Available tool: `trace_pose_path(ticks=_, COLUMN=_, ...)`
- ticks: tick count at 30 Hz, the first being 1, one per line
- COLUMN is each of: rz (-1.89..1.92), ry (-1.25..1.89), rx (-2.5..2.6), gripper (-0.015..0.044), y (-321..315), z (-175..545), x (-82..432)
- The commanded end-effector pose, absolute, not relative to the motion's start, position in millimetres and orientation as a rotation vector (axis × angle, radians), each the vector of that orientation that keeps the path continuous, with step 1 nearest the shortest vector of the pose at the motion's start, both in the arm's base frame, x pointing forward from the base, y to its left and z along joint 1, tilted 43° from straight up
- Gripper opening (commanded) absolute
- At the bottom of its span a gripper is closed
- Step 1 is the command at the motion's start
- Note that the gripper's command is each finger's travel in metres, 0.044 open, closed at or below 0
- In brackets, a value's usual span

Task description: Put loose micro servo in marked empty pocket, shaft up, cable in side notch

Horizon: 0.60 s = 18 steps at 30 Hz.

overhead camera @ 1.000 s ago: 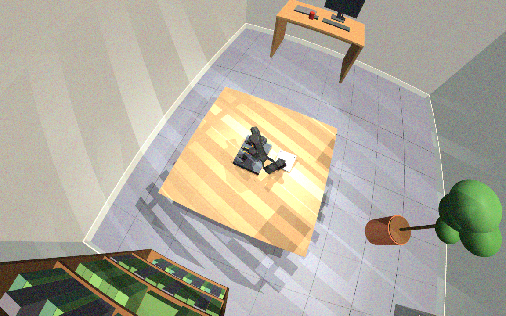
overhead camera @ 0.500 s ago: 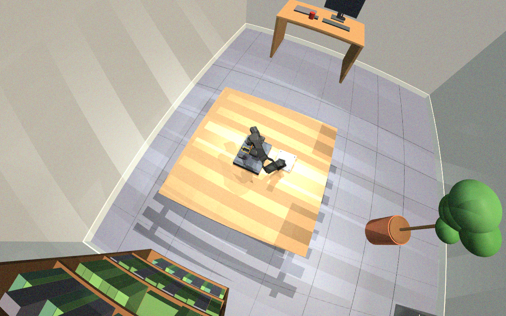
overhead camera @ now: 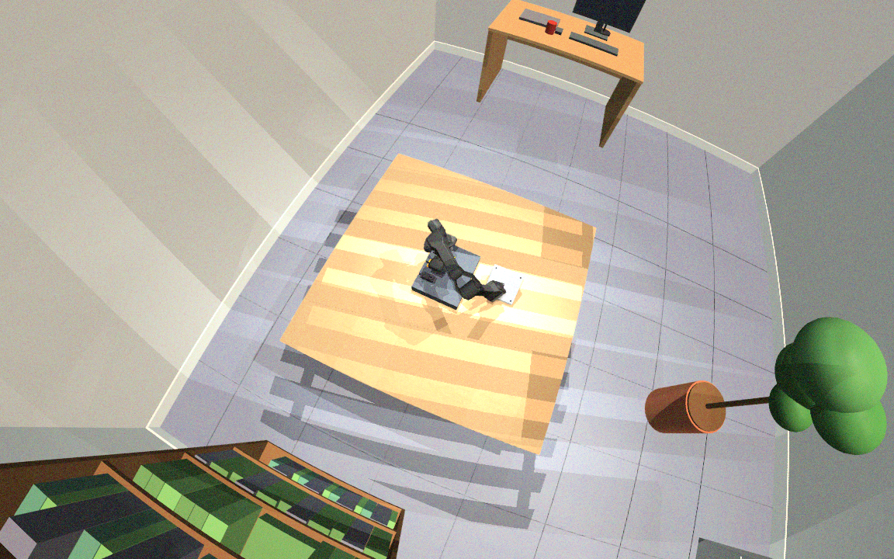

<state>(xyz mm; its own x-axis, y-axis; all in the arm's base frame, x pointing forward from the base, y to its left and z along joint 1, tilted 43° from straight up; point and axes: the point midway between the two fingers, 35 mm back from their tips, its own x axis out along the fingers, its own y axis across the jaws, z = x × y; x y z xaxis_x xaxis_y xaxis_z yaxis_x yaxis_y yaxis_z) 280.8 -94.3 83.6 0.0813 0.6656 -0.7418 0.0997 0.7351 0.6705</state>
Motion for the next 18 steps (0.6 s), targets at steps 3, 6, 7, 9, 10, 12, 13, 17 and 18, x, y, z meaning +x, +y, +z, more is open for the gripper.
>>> trace_pose_path(ticks=3, rz=0.472, ry=1.450, rx=0.677, gripper=0.0000, y=-97, z=83, x=303)
trace_pose_path(ticks=6, rz=0.472, ry=1.450, rx=0.677, gripper=0.0000, y=-99, z=83, x=313)
trace_pose_path(ticks=7, rz=0.472, ry=1.450, rx=0.677, gripper=0.0000, y=-99, z=83, x=317)
trace_pose_path(ticks=9, rz=0.472, ry=1.449, rx=0.677, gripper=0.0000, y=-100, z=83, x=324)
trace_pose_path(ticks=10, rz=0.473, ry=1.449, rx=0.677, gripper=0.0000, y=-100, z=83, x=327)
trace_pose_path(ticks=12, rz=0.473, ry=1.449, rx=0.677, gripper=0.0000, y=-101, z=83, x=329)
trace_pose_path(ticks=13, rz=0.473, ry=1.449, rx=0.677, gripper=0.0000, y=-100, z=83, x=329)
trace_pose_path(ticks=17, rz=0.473, ry=1.449, rx=0.677, gripper=0.0000, y=-98, z=81, x=329)
trace_pose_path(ticks=18, rz=0.473, ry=1.449, rx=0.677, gripper=0.0000, y=-97, z=80, x=330)
